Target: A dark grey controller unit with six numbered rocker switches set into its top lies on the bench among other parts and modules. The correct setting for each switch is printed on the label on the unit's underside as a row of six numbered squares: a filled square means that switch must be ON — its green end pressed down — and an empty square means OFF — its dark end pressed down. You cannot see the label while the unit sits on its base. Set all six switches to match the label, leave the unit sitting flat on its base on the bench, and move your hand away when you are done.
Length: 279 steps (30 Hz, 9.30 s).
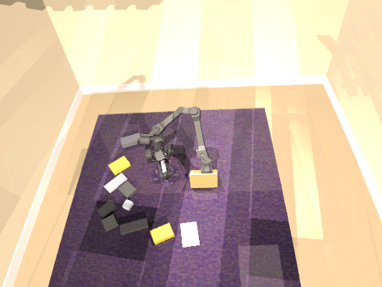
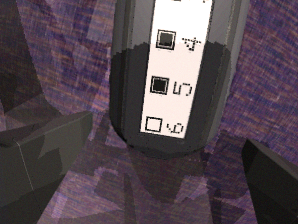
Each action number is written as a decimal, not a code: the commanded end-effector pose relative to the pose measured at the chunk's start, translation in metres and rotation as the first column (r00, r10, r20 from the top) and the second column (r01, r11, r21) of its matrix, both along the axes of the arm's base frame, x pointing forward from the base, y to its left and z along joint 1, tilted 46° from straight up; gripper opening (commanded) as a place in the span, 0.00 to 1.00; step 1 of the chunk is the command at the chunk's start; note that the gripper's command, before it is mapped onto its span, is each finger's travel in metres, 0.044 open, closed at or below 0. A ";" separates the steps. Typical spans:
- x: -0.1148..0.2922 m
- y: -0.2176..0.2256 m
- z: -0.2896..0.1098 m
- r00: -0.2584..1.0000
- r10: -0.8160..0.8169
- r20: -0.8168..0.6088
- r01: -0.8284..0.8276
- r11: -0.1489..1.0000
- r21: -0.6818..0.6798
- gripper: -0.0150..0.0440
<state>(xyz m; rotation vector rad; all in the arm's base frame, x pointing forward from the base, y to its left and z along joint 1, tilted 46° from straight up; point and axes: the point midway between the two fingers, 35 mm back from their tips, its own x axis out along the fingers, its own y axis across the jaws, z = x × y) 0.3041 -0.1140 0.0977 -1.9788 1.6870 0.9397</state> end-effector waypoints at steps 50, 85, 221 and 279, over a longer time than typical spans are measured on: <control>-0.005 -0.002 -0.009 1.000 -0.001 -0.018 0.001 1.000 0.001 0.82; -0.009 0.024 0.001 1.000 -0.001 -0.018 0.001 1.000 0.003 0.82; -0.034 0.129 -0.009 1.000 0.000 -0.022 0.001 1.000 0.010 0.82; -0.046 0.165 -0.036 1.000 0.000 -0.022 0.001 1.000 0.012 0.82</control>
